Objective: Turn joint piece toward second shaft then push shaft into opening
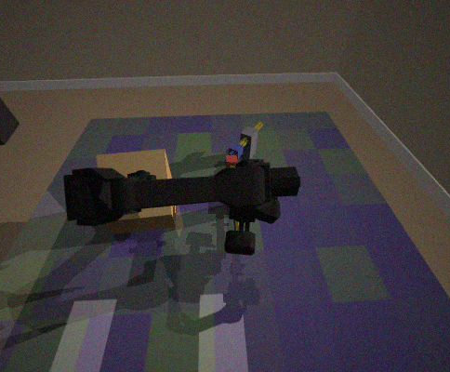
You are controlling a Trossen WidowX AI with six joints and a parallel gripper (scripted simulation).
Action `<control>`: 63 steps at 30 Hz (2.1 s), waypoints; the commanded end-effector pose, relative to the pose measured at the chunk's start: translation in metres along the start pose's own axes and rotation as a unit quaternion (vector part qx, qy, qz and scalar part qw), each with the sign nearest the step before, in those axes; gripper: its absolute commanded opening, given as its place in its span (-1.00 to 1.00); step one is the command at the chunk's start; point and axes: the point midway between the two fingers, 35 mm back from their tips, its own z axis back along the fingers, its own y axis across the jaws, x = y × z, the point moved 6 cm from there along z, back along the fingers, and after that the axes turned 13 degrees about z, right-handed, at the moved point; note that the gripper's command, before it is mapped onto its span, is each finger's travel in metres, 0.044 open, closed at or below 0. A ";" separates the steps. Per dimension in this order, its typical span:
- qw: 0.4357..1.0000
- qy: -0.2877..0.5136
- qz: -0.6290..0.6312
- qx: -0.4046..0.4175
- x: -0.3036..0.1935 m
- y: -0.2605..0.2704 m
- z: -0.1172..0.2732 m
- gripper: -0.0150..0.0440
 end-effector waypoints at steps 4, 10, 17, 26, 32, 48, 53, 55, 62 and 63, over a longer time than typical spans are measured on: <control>0.994 -0.015 -0.107 0.010 -0.004 0.001 -0.012 1.00; 0.978 -0.032 -0.207 0.018 -0.007 0.001 -0.022 1.00; 0.946 -0.051 -0.320 0.029 -0.011 0.001 -0.034 1.00; 0.885 -0.076 -0.457 0.044 -0.017 0.000 -0.047 1.00; 0.834 -0.092 -0.541 0.056 -0.022 0.000 -0.056 1.00; 0.759 -0.112 -0.637 0.073 -0.026 -0.001 -0.071 1.00; 0.759 -0.112 -0.637 0.073 -0.024 -0.001 -0.079 1.00; 0.759 -0.112 -0.637 0.073 -0.023 -0.001 -0.082 1.00; 0.759 -0.112 -0.637 0.072 -0.020 -0.002 -0.093 1.00; 0.759 -0.112 -0.637 0.072 -0.020 -0.002 -0.094 1.00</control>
